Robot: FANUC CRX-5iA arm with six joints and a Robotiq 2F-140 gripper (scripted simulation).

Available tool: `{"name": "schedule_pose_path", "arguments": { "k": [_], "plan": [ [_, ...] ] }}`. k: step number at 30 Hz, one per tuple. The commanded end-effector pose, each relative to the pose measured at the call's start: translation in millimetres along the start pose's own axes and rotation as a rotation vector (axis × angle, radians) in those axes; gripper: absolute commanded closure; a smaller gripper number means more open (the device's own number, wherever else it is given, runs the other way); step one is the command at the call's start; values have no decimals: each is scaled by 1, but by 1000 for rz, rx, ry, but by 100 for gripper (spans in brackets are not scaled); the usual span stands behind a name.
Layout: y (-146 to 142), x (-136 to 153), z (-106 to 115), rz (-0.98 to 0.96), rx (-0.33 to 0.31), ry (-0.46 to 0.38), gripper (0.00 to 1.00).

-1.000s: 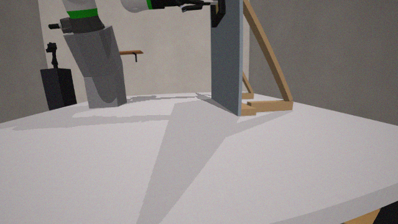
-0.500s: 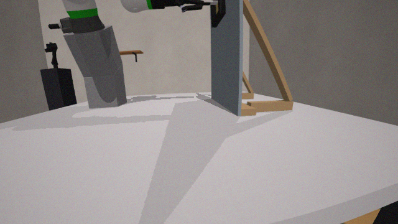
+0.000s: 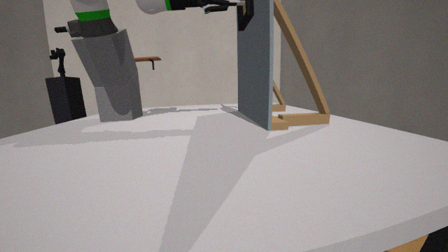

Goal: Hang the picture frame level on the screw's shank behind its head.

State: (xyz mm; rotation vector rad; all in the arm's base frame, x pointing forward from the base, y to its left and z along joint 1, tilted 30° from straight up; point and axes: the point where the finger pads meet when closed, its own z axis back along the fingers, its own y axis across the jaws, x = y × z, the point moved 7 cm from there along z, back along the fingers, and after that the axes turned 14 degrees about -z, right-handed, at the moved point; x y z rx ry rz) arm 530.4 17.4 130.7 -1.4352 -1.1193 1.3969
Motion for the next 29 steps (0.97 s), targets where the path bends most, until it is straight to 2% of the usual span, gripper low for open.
{"name": "schedule_pose_path", "arguments": {
  "k": [1, 18, 29],
  "plan": [
    [0, 0, 0, 0, 0, 0, 71],
    [0, 0, 13, 0, 0, 0, 71],
    [0, 0, 13, 0, 0, 0, 71]
  ]
}}
